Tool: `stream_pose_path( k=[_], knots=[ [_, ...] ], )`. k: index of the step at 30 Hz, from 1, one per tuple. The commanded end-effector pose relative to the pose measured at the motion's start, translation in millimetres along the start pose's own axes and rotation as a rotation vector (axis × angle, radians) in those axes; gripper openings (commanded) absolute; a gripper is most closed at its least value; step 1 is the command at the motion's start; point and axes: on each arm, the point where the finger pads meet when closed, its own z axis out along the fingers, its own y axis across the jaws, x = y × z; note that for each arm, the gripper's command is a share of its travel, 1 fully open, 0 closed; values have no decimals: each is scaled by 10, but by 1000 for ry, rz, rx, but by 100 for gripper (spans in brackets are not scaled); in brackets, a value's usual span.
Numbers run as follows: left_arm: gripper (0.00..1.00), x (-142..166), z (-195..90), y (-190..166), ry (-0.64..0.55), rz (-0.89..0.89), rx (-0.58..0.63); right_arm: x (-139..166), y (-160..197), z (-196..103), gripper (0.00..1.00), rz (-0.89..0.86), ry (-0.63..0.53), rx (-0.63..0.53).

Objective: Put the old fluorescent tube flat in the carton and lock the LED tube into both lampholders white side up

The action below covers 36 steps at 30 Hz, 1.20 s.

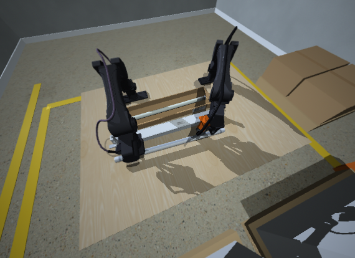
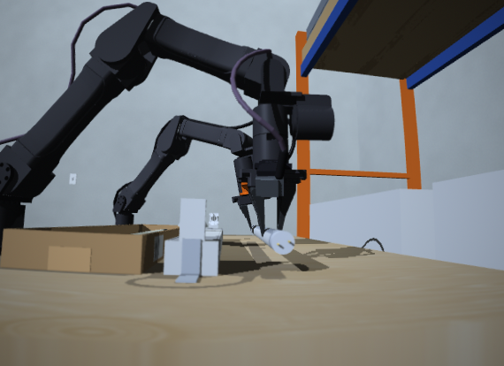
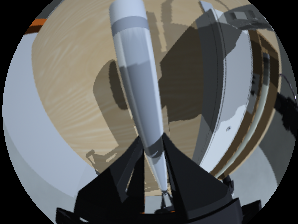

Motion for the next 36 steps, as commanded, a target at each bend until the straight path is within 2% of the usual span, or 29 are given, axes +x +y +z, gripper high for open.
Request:
stream_pose_path(
  k=[1, 4, 7, 8, 9, 12, 20, 23, 25, 27, 28, 29, 36],
  knots=[
    [11, -76, -191, 88, -25, -3, -68, -58, 28, -87, 11, 6, -11, -44],
    [11, 18, -309, 169, -30, -18, -69, -52, 84, -254, 11, 6, -11, -59],
    [11, -67, -303, 212, -40, -11, -98, -58, 193, -262, 11, 6, -12, -102],
    [11, -78, -297, 203, -40, -9, -98, -53, 137, -197, 11, 5, -12, -82],
    [11, -44, -169, 65, -19, -2, -58, -52, 1, -73, 11, 5, -11, -37],
    [11, -65, -237, 106, -34, -6, -74, -54, 16, -115, 11, 6, -11, -45],
    [11, -34, -199, 116, -25, -13, -98, -51, 33, -90, 11, 7, -12, -74],
    [11, 13, -335, 181, -30, -15, -100, -60, 97, -281, 11, 6, -12, -92],
    [11, -40, -321, 232, -40, -14, -126, -66, 197, -275, 11, 9, -13, -131],
    [11, -76, -310, 217, -41, -9, -129, -59, 13, -80, 11, 8, -12, -67],
    [11, -47, -180, 76, -21, 0, -89, -58, -7, -59, 11, 8, -12, -62],
    [11, -82, -247, 116, -37, 0, -99, -58, -3, -108, 11, 8, -12, -59],
    [11, -67, -187, 86, -25, -4, -114, -56, 28, -82, 11, 9, -13, -92]
  ],
)
